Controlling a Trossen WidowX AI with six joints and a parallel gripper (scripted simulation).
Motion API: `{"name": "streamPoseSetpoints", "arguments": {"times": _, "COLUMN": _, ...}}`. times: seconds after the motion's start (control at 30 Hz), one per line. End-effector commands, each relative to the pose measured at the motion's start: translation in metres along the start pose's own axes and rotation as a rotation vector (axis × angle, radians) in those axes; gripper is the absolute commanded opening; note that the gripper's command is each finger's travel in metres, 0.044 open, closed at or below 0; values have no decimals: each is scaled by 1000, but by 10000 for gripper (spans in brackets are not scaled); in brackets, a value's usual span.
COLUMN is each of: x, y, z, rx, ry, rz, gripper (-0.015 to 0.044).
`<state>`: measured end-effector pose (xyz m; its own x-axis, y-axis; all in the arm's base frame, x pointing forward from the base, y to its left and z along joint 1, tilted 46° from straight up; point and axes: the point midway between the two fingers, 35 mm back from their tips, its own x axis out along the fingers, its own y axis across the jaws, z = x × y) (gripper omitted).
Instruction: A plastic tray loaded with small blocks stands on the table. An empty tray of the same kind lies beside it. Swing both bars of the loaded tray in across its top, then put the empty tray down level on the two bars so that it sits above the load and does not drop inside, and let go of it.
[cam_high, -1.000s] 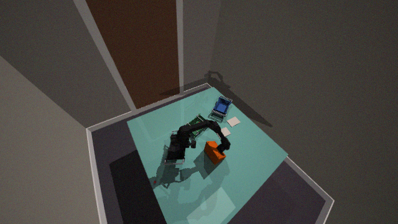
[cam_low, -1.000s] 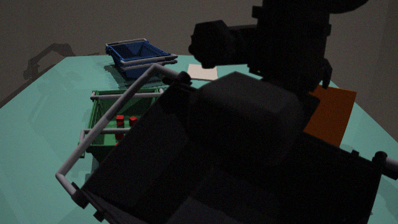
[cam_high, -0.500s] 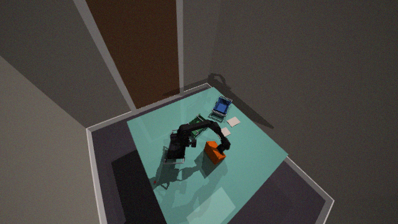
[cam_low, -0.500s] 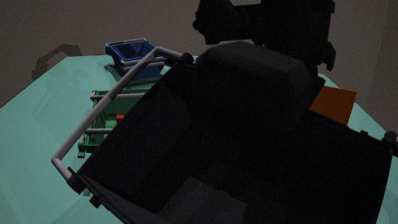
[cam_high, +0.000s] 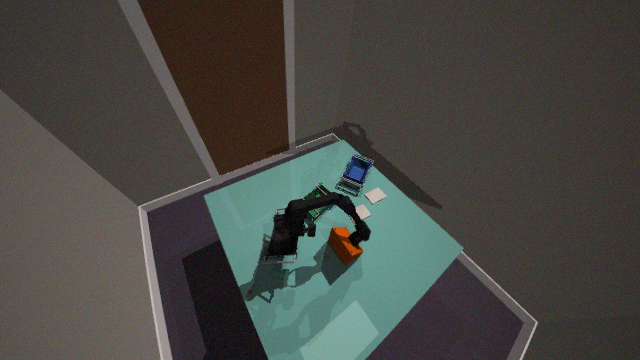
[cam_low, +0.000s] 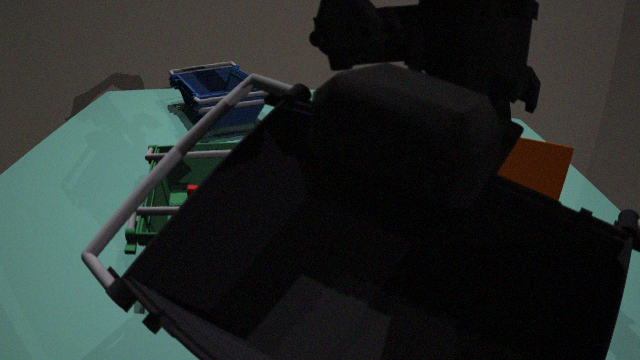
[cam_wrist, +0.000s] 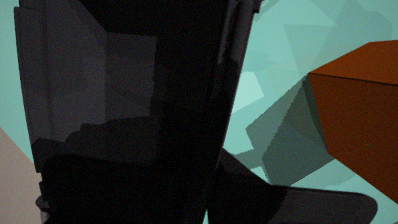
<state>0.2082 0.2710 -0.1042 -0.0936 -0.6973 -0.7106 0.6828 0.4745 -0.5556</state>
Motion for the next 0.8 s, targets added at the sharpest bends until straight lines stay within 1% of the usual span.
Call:
{"name": "streamPoseSetpoints", "arguments": {"times": 0.0, "x": -6, "y": 2, "z": -1, "rx": 8, "ry": 6, "rz": 19, "gripper": 0}}
{"name": "streamPoseSetpoints", "arguments": {"times": 0.1, "x": -8, "y": 2, "z": 8, "rx": 25, "ry": 8, "rz": 21, "gripper": 0}}
{"name": "streamPoseSetpoints", "arguments": {"times": 0.77, "x": -22, "y": -20, "z": 135, "rx": 264, "ry": 16, "rz": 43, "gripper": 0}}
